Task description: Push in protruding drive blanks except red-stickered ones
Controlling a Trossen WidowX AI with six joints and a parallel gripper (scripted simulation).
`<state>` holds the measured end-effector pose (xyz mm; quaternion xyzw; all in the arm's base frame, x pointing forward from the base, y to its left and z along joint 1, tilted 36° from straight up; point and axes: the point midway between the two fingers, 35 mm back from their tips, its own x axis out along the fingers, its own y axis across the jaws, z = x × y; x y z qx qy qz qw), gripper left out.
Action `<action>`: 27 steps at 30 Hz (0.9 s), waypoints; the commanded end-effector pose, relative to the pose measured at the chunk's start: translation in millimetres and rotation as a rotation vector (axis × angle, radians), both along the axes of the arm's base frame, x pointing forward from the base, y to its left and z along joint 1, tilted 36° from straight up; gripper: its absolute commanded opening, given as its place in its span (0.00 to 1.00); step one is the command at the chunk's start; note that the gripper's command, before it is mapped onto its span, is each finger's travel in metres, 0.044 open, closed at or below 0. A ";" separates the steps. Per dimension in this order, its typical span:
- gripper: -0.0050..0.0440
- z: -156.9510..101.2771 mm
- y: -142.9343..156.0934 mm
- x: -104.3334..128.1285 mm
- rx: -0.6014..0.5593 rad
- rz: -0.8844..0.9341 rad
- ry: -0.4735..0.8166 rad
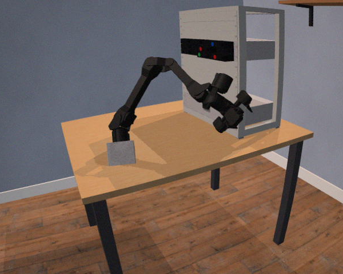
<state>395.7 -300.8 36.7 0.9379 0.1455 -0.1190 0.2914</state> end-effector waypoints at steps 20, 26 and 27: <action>1.00 52.6 -17.9 -19.7 -0.039 -0.063 -0.093; 1.00 93.2 -27.1 -44.8 -0.060 -0.117 -0.168; 1.00 102.5 -28.4 -51.2 -0.066 -0.129 -0.185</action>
